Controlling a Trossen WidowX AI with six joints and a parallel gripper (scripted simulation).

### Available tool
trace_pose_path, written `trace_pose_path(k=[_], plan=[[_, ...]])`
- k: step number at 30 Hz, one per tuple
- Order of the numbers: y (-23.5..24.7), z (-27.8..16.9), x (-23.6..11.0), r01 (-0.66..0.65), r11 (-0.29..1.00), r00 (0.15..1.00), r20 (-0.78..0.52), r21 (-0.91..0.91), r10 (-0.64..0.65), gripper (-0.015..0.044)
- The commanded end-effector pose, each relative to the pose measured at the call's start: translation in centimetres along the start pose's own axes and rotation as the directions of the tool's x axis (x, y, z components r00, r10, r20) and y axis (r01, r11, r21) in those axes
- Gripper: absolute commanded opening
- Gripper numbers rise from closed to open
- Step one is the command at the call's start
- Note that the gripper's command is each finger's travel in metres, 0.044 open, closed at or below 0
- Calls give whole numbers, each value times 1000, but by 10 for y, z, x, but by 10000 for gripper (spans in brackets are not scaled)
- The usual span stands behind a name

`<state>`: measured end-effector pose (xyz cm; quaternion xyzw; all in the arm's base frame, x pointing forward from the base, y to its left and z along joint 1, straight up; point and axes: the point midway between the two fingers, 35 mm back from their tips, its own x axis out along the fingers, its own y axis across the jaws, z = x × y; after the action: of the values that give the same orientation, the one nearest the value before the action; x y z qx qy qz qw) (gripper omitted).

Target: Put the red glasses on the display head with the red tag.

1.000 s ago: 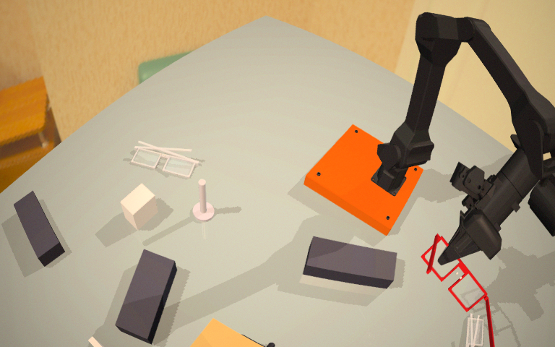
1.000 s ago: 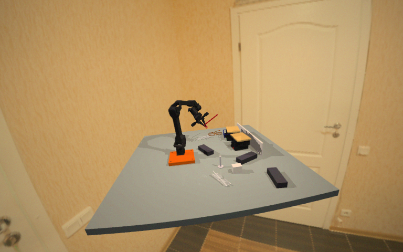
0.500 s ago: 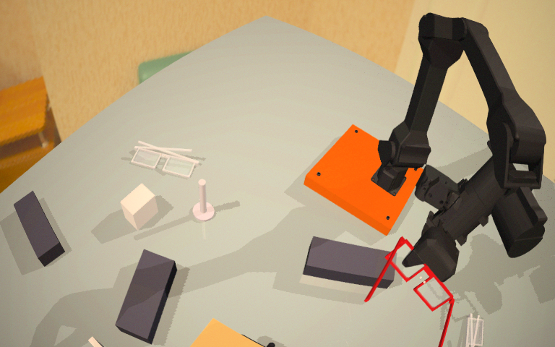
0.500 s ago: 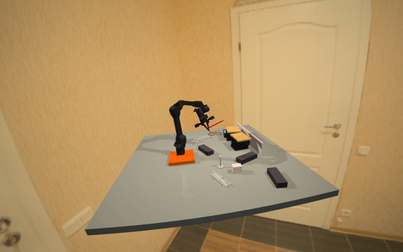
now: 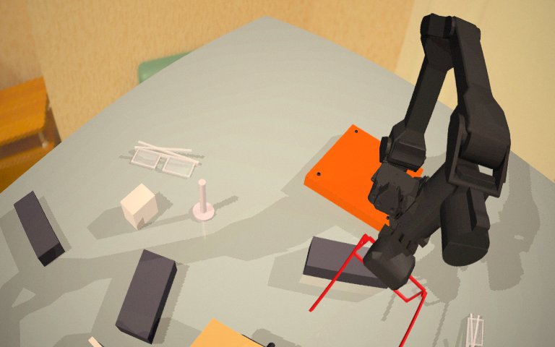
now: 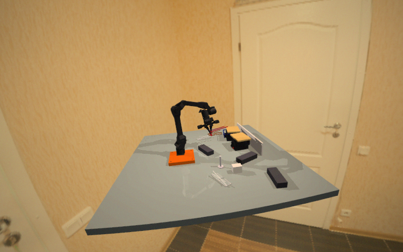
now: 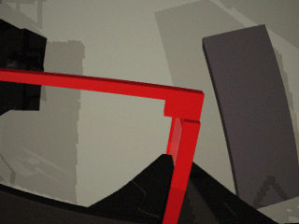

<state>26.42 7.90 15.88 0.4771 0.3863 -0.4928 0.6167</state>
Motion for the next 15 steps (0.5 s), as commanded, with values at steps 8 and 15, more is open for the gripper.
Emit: trace_pose_path(k=[8, 15], plan=[[4, 35, 20, 101, 994, 992, -76, -49, -105, 0], [4, 56, 30, 139, 987, 980, -133, -75, -148, 0]])
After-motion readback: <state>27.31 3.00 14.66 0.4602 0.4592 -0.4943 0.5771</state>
